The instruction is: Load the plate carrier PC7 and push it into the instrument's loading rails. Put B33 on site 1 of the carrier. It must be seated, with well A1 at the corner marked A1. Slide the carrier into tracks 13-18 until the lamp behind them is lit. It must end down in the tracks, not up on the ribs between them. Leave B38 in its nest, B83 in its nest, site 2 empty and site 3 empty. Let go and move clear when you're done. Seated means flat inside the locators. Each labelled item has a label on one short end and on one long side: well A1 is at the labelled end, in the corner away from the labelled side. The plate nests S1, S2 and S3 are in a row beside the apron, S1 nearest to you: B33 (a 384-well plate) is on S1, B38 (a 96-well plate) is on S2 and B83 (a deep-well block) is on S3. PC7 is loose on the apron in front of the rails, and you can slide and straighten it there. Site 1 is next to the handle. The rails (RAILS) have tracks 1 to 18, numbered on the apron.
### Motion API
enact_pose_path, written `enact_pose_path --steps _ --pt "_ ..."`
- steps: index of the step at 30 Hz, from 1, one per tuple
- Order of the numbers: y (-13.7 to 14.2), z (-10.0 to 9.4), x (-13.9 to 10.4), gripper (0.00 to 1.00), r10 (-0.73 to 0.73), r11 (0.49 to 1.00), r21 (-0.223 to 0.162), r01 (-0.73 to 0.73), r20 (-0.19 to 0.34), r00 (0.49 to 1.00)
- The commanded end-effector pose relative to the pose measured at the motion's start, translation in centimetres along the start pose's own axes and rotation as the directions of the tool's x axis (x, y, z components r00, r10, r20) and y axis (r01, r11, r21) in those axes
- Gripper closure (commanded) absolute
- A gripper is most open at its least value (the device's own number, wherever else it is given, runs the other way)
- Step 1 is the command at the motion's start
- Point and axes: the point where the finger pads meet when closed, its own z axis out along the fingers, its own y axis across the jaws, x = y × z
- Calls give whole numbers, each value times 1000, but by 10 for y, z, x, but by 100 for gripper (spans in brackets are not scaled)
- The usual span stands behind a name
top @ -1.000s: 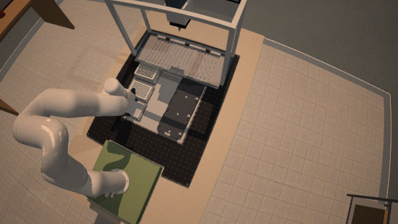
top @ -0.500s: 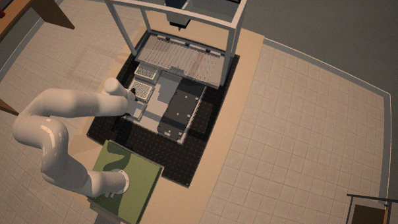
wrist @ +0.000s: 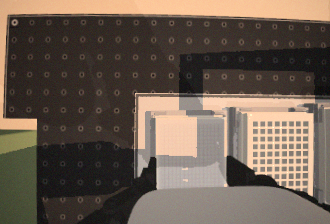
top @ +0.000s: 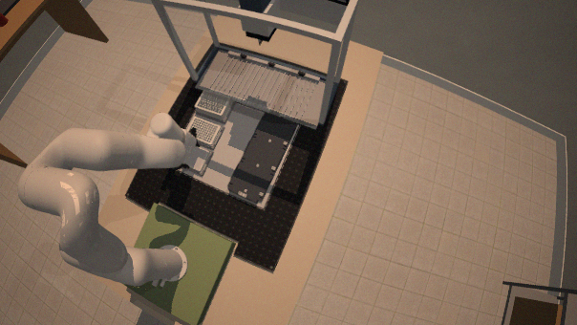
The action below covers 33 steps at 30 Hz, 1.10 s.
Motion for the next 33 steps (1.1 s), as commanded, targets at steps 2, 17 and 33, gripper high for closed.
enact_pose_path --steps 2,17,33 --pt "1 -1 0 100 0 1000 -3 0 -1 1000" --pt "1 -5 0 100 0 1000 -3 0 -1 1000" --pt "1 -14 0 100 0 1000 -3 0 -1 1000"
